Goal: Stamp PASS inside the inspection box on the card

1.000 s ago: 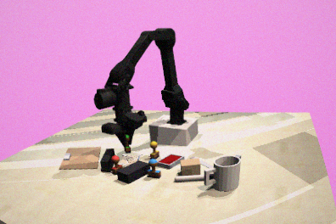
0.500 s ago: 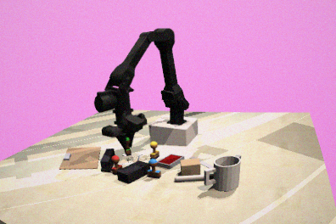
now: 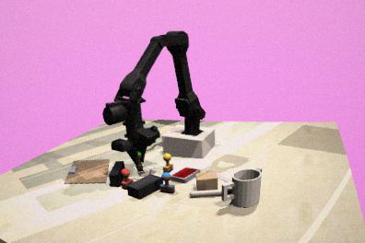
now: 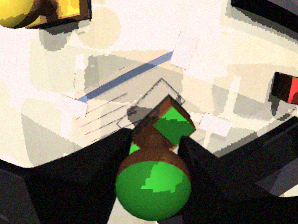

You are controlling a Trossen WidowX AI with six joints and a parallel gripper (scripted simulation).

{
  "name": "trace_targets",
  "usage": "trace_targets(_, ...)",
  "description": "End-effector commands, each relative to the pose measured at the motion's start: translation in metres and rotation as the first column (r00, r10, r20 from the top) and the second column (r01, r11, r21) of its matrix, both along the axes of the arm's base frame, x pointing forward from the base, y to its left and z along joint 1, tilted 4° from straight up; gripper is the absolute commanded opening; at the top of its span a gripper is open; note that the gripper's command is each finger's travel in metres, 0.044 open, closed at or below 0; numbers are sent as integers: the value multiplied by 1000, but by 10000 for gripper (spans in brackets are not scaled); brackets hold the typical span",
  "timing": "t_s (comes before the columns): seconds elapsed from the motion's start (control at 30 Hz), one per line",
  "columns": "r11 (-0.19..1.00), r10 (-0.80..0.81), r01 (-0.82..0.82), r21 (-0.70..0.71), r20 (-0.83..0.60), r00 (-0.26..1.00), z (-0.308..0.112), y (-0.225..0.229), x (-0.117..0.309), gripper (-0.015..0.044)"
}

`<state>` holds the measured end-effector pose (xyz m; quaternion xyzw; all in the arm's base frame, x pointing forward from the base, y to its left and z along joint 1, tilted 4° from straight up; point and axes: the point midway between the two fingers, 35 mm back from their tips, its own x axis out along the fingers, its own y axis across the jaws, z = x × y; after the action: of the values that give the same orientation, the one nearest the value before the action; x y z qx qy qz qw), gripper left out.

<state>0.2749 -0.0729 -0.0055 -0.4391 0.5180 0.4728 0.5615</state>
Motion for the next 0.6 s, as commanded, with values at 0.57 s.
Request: trace_targets(0.57,1000,1,-1,12,-8,1000,-15,3,-4,0)
